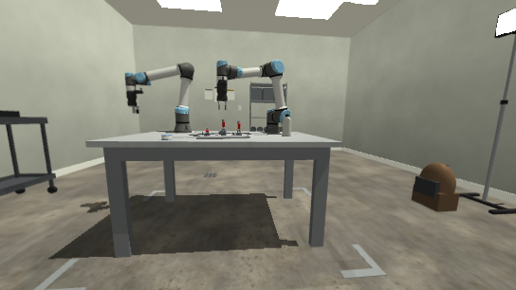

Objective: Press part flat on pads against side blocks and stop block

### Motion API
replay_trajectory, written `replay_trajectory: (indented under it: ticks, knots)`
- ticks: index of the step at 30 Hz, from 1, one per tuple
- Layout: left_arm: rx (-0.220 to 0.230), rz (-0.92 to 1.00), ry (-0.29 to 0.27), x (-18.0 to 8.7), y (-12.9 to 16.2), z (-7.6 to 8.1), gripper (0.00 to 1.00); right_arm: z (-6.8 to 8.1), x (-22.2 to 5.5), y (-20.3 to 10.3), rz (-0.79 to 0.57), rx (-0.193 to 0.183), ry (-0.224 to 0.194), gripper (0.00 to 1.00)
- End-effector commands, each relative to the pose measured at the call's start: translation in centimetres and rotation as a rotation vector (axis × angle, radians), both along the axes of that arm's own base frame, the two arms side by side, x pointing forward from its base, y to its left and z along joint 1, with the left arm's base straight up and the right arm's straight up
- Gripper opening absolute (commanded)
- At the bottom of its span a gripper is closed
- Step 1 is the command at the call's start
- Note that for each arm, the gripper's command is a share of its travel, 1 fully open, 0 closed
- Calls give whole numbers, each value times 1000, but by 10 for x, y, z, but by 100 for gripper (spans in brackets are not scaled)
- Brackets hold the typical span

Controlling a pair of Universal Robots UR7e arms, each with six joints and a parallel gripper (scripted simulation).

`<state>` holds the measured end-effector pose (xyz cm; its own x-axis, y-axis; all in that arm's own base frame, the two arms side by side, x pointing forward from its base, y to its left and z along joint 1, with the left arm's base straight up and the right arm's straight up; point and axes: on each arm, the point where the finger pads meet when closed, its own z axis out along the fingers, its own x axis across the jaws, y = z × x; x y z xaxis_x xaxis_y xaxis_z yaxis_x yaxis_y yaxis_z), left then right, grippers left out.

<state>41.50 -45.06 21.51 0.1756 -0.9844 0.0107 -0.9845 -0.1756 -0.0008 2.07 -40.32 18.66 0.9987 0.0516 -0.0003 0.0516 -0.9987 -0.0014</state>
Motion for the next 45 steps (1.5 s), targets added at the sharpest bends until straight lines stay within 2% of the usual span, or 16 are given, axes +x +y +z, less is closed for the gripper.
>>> replay_trajectory:
  ticks: [1, 18, 19, 45]
  knots:
    - [-2, 0, -1, 0, 0, 1, 87, 0, 0, 0, 0, -1, 0, 100]
    - [-2, 0, -1, 0, 0, 1, 87, 0, 0, 0, 0, -1, 0, 100]
    - [-2, 0, -1, 0, 0, 1, 0, 0, 0, 0, 0, -1, 0, 100]
    - [-2, 0, -1, 0, 0, 1, 0, 0, 0, 0, 0, -1, 0, 100]
